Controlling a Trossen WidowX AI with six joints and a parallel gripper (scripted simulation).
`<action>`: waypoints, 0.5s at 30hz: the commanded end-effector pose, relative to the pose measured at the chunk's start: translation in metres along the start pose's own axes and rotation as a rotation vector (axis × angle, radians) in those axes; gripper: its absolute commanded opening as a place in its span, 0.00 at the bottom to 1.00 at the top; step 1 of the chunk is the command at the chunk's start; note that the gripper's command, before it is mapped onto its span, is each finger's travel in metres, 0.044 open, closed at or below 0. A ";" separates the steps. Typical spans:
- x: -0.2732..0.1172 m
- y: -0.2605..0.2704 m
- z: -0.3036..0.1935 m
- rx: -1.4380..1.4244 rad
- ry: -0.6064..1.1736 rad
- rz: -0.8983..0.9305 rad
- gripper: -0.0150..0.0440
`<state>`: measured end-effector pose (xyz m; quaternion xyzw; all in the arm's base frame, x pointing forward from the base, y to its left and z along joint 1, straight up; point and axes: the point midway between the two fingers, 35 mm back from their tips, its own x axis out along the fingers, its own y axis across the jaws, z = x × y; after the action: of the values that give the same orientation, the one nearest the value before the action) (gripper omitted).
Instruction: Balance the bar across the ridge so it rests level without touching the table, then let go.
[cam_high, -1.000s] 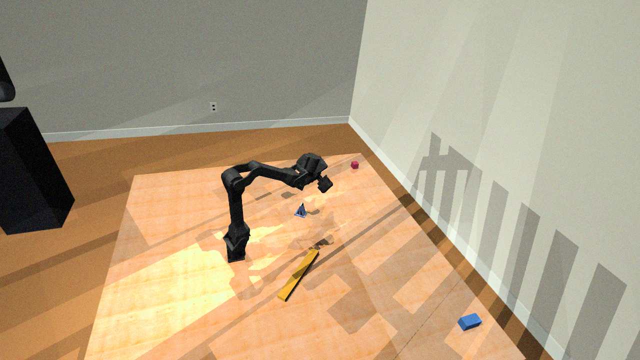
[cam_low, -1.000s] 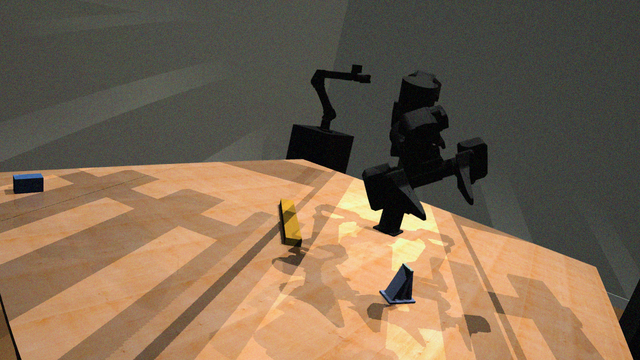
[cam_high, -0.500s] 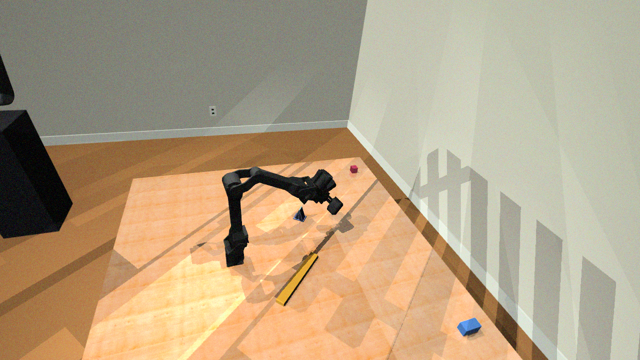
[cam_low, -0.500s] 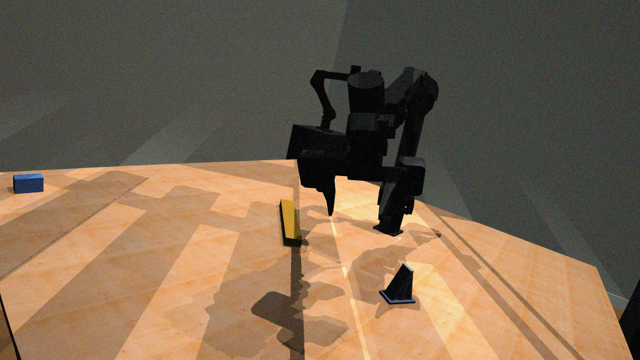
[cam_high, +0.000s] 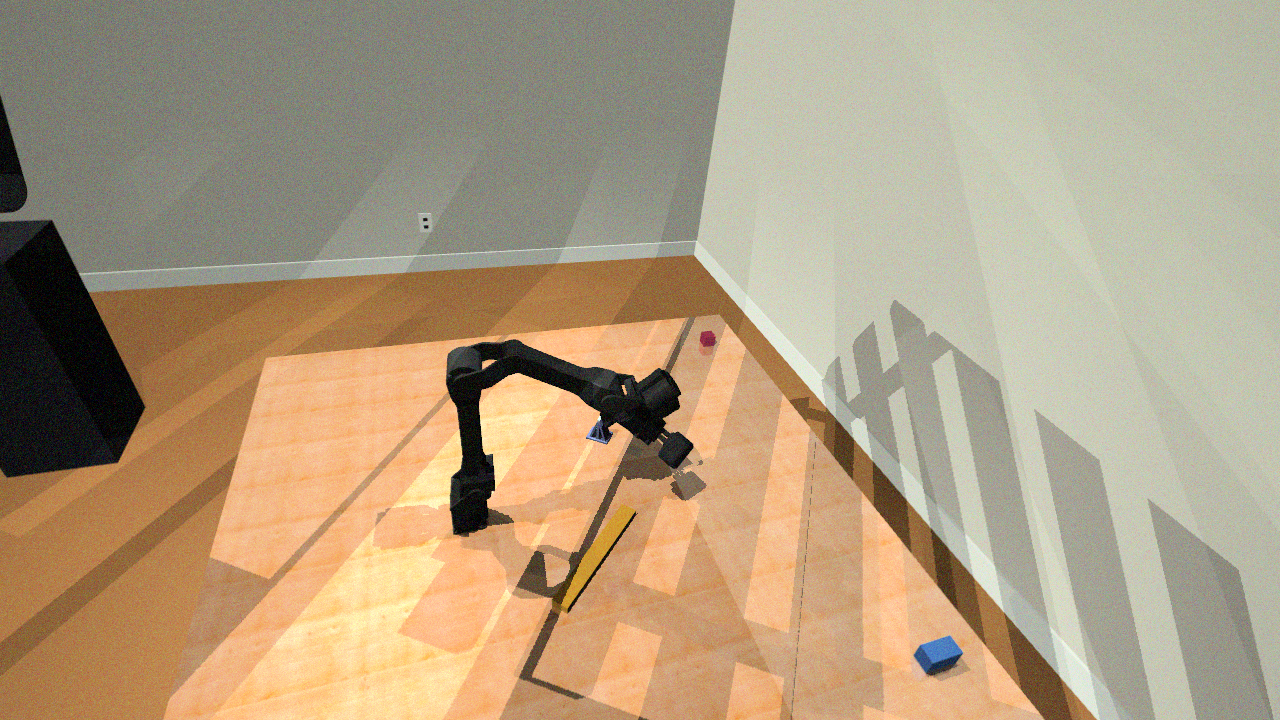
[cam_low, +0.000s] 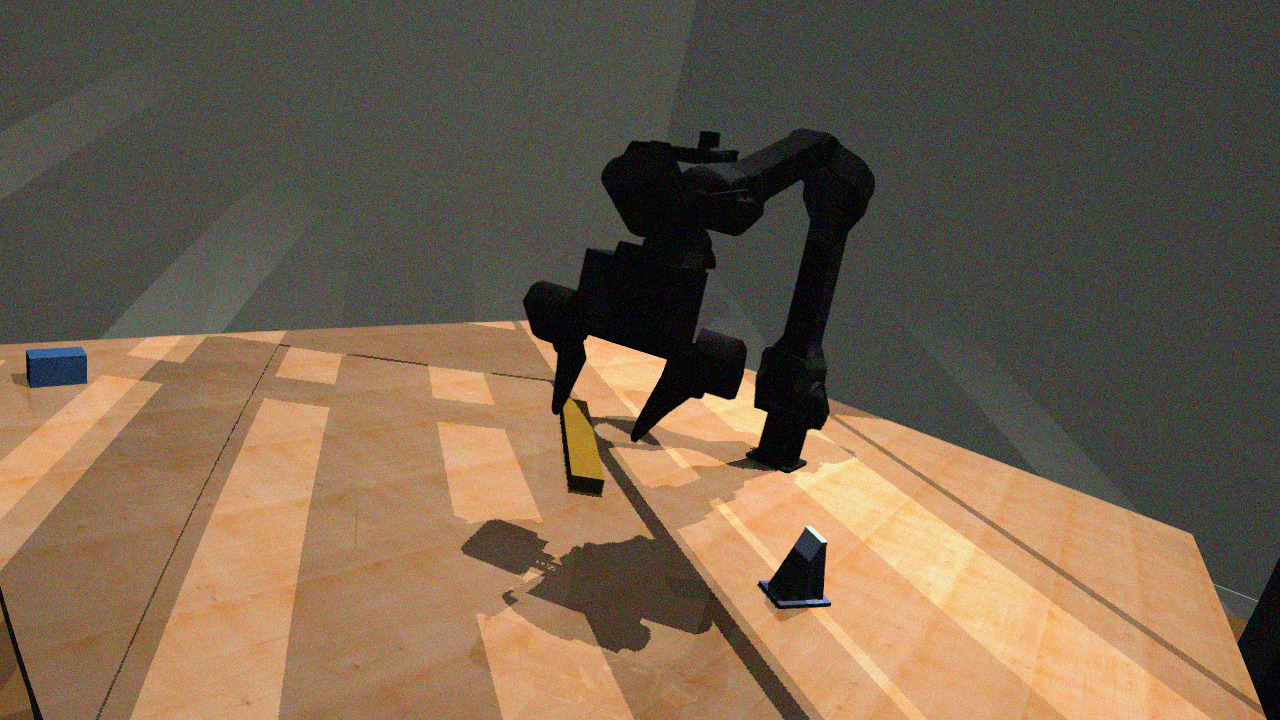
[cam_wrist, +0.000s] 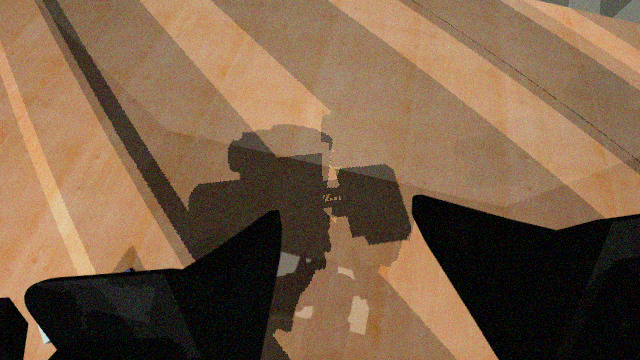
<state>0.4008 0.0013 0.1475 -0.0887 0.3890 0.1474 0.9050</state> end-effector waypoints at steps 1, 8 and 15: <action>-0.007 -0.020 -0.020 -0.039 0.076 -0.037 0.79; -0.025 -0.050 -0.056 -0.121 0.215 -0.072 0.79; -0.047 -0.073 -0.093 -0.197 0.355 -0.069 0.79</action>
<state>0.3465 -0.0862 0.1235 -0.1942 0.4994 0.1308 0.8341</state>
